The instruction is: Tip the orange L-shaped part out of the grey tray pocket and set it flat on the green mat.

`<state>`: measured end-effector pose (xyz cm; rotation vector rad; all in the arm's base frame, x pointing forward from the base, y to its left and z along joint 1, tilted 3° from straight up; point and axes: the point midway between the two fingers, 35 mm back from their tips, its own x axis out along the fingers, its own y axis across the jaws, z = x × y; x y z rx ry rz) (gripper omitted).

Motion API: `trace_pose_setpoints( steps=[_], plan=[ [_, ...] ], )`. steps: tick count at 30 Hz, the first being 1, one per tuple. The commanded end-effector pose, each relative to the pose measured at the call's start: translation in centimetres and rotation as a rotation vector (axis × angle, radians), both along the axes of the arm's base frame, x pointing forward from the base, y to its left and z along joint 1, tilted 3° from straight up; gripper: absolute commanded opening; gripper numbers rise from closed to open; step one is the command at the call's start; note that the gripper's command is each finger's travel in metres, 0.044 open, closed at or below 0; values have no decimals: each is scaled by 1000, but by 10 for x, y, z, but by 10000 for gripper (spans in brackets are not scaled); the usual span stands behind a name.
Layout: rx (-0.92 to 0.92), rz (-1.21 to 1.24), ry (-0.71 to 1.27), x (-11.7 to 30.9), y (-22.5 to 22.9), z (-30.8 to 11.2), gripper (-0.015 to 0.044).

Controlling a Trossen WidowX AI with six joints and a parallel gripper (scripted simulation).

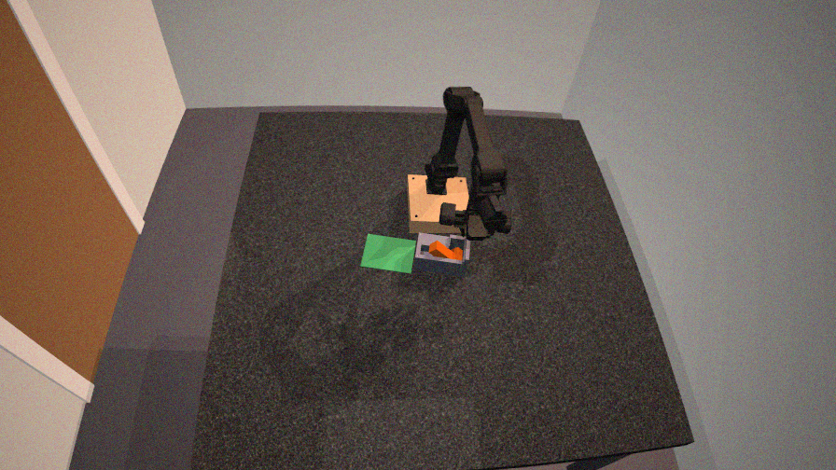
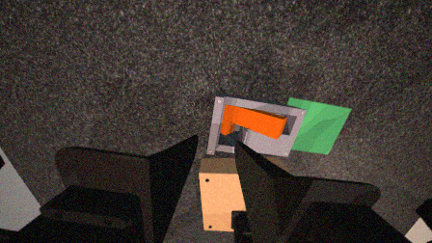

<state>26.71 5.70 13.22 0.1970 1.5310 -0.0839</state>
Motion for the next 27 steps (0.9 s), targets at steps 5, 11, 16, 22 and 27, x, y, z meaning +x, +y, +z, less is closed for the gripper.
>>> trace_pose_setpoints(
  steps=[5,11,16,22,27],
  plan=[
    [1,-1,-3,0,0,0,180],
    [1,-1,-3,0,0,0,180],
    [1,-1,-3,0,0,0,180],
    [-10,193,-14,1,-10,0,280],
    [-31,604,-35,1,-31,-2,280]
  ],
)
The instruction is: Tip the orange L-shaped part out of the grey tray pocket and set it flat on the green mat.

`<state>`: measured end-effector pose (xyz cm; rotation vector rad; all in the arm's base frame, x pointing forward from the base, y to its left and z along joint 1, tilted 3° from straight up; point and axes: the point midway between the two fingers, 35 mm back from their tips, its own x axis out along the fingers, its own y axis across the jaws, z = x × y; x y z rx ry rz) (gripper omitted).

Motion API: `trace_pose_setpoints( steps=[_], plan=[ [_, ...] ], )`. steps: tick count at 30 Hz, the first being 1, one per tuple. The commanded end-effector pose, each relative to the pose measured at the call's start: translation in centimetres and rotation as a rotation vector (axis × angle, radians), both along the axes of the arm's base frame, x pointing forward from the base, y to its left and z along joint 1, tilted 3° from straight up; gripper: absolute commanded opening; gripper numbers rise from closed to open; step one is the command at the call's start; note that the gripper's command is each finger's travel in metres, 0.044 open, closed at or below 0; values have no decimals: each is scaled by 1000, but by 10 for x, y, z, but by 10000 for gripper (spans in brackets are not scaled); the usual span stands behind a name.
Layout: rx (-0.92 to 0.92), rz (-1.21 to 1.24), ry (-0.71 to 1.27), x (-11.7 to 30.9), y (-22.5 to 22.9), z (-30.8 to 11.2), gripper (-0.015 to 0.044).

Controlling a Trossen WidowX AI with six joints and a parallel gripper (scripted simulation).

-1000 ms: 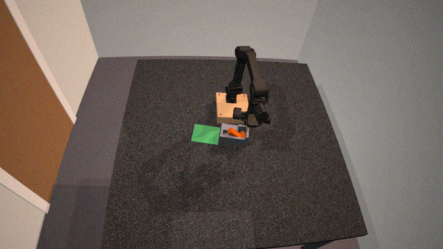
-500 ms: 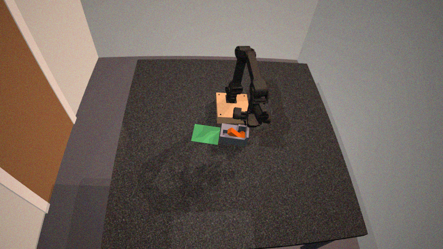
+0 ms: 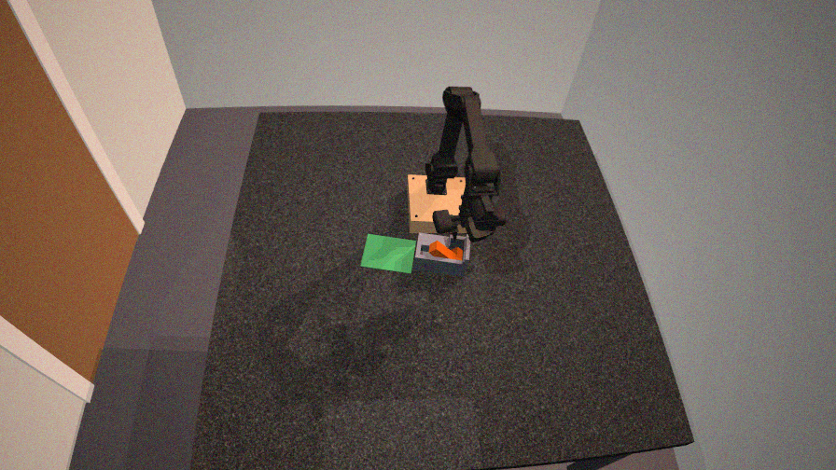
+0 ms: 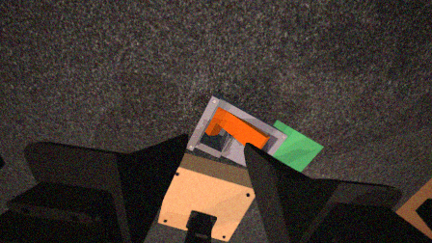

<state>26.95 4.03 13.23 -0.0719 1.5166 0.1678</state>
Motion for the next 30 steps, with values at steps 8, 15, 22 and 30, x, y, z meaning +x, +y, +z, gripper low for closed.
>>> trace_pose_setpoints(
  steps=[8,15,22,30],
  plan=[
    [-43,943,-39,-5,-48,-4,280],
    [-51,1237,-53,-8,-62,-4,280],
    [-51,1237,-53,-8,-62,-4,280],
    [-51,1237,-53,-7,-61,-18,280]
  ],
)
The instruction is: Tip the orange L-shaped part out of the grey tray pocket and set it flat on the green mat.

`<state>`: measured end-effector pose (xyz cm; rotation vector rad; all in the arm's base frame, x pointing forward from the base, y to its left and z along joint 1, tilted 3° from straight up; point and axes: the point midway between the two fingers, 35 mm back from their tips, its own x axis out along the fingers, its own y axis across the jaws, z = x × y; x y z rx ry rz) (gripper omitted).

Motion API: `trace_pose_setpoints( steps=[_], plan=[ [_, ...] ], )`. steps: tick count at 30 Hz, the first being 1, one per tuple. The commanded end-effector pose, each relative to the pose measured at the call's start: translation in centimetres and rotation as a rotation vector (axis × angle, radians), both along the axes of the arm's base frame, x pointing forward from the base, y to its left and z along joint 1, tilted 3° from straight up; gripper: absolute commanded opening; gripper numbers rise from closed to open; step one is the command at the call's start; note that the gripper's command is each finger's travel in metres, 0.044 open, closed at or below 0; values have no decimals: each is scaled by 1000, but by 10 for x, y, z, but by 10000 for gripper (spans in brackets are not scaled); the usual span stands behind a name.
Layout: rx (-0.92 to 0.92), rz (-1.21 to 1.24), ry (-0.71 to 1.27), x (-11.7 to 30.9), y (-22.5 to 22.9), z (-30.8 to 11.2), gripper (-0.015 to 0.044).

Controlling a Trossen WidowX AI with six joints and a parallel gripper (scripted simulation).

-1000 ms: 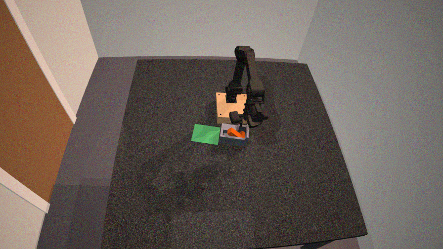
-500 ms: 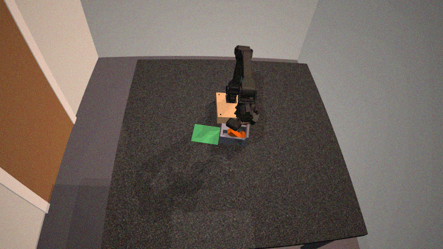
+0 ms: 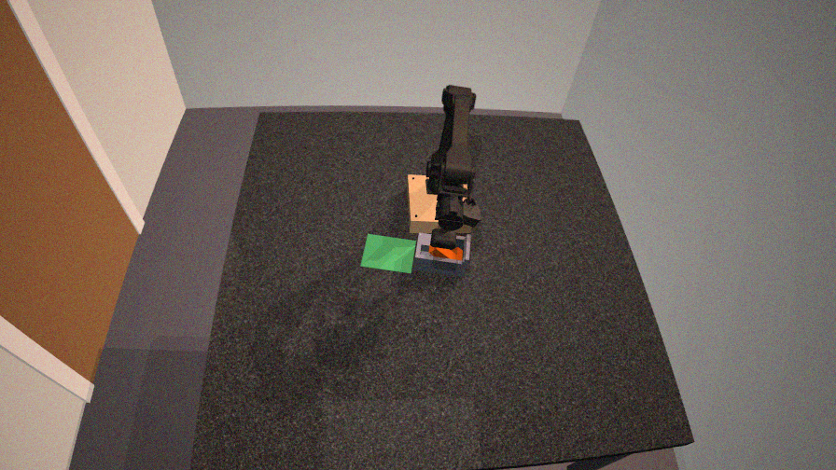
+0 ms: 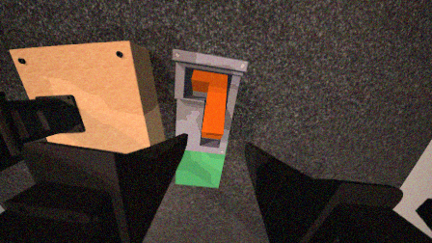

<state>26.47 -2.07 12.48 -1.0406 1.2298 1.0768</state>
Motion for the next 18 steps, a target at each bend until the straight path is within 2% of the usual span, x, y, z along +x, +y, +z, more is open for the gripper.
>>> trace_pose_setpoints(
  steps=[1,18],
  plan=[
    [-2,12,11,-2,0,-15,280],
    [-2,12,11,-1,2,-45,280]
  ],
)
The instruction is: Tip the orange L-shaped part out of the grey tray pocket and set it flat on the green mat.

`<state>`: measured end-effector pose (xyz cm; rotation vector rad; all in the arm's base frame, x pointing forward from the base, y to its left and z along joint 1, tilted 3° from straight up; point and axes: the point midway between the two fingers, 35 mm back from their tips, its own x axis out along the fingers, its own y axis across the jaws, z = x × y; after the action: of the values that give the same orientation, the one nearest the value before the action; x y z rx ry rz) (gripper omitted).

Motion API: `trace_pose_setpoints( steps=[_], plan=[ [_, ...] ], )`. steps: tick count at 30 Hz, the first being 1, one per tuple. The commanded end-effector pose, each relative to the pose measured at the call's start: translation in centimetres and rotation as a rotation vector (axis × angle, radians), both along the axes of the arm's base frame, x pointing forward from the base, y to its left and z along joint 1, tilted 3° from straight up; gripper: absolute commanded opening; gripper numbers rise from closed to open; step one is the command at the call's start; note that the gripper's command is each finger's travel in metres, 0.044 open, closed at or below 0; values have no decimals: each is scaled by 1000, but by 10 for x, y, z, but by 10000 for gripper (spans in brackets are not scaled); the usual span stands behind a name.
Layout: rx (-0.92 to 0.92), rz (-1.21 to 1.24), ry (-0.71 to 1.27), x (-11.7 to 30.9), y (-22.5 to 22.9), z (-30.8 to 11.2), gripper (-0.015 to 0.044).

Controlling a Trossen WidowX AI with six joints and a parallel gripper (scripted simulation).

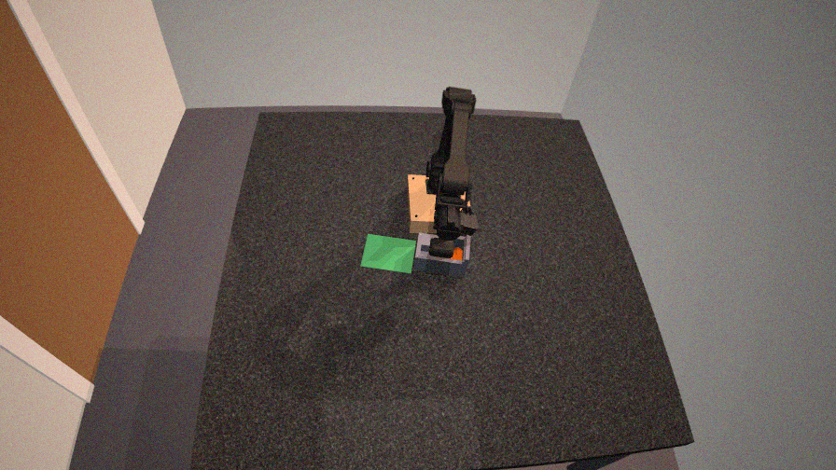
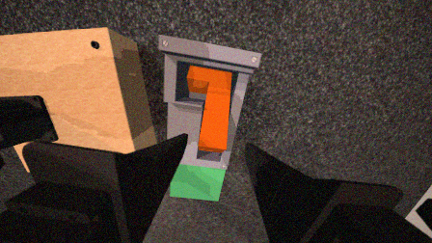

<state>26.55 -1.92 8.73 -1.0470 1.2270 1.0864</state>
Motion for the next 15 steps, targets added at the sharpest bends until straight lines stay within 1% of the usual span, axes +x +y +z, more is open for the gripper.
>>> trace_pose_setpoints(
  steps=[1,15],
  plan=[
    [-2,1,9,-2,0,-9,280],
    [-2,1,9,-2,1,-31,280]
  ],
)
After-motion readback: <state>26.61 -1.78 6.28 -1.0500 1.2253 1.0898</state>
